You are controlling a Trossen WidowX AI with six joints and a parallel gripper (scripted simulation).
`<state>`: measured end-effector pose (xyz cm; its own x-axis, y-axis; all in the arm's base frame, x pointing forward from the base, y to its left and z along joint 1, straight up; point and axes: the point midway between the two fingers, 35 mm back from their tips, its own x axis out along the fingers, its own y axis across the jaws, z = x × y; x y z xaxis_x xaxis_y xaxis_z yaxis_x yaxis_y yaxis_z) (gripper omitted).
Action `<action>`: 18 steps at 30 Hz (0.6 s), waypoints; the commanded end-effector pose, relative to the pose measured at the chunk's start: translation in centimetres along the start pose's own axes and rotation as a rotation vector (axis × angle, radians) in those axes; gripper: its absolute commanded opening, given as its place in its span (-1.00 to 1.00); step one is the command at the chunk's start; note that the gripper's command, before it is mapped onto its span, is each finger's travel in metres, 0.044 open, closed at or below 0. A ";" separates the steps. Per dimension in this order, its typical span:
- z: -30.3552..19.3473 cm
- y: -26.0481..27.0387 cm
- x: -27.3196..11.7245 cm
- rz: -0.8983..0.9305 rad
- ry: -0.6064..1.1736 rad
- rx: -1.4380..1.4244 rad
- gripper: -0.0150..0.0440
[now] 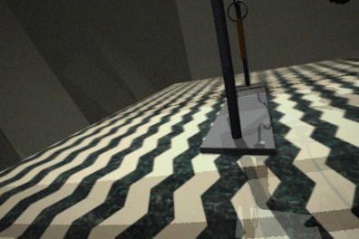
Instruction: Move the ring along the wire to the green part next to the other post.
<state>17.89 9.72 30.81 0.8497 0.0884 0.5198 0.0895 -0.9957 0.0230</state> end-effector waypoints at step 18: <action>4.8 1.9 3.4 -0.040 0.021 -0.978 0.05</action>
<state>22.24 8.65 29.35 0.8352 0.1169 0.5374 -0.3077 -0.7106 0.6327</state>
